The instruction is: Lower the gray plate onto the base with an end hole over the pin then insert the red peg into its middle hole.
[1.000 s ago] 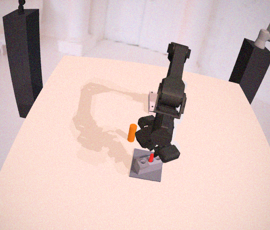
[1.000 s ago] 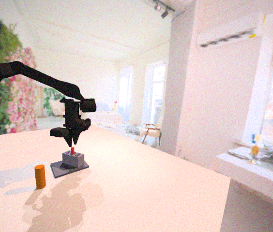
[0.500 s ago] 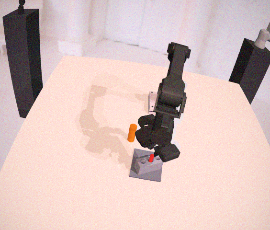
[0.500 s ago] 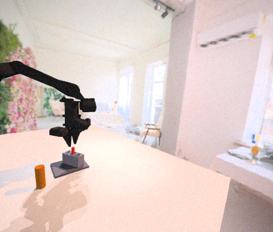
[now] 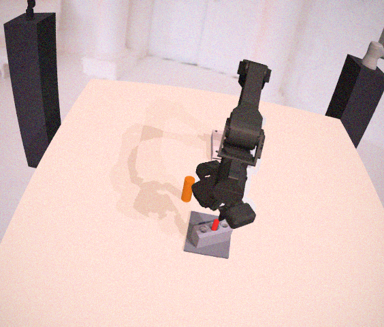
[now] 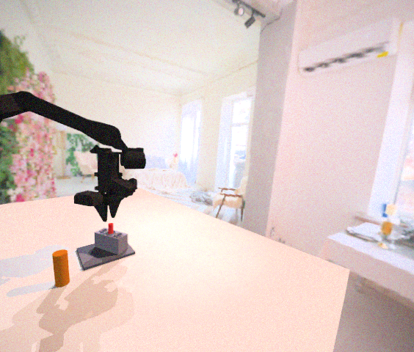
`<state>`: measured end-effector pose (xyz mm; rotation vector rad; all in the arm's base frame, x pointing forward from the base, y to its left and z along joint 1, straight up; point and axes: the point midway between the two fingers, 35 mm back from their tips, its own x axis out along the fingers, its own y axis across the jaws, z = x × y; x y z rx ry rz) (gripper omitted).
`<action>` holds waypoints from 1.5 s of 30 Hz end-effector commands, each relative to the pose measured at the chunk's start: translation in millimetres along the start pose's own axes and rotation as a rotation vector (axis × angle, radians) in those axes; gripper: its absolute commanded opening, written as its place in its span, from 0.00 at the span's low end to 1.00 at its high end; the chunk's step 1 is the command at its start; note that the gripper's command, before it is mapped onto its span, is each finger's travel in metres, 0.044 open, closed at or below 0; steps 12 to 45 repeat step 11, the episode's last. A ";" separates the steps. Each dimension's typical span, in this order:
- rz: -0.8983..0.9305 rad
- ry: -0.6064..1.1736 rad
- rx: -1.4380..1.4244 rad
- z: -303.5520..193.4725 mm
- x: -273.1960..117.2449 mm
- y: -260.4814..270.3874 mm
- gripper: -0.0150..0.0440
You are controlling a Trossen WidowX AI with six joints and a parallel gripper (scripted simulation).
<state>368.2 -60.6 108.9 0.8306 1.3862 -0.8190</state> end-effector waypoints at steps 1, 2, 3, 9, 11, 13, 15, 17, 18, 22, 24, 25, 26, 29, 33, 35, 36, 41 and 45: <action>0.007 -0.001 -0.005 -0.1 -3.8 -0.2 0.51; 0.007 -0.001 -0.005 0.0 -4.1 -0.3 0.51; 0.007 -0.001 -0.005 0.0 -4.4 -0.5 0.51; 0.007 -0.001 -0.005 0.2 -6.1 -1.5 0.51; 0.007 -0.001 -0.005 0.2 -6.7 -1.9 0.51; 0.007 -0.001 -0.005 0.2 -6.7 -1.9 0.51; 0.007 -0.001 -0.005 0.2 -6.7 -1.9 0.51; 0.007 -0.001 -0.005 0.2 -6.7 -1.9 0.51; 0.007 -0.001 -0.005 0.2 -6.7 -1.9 0.51; 0.007 -0.001 -0.005 0.2 -6.7 -1.9 0.51; 0.007 -0.001 -0.005 0.2 -6.7 -1.9 0.51; 0.007 -0.001 -0.005 0.2 -6.7 -1.9 0.51; 0.007 -0.001 -0.005 0.2 -6.7 -1.9 0.51; 0.007 -0.001 -0.005 0.2 -6.7 -1.9 0.51; 0.007 -0.001 -0.005 0.2 -6.7 -1.9 0.51; 0.007 -0.001 -0.005 0.2 -6.7 -1.9 0.51; 0.007 -0.001 -0.005 0.2 -6.7 -1.9 0.51; 0.007 -0.001 -0.005 0.2 -6.7 -1.9 0.51; 0.007 -0.001 -0.005 0.2 -6.7 -1.9 0.51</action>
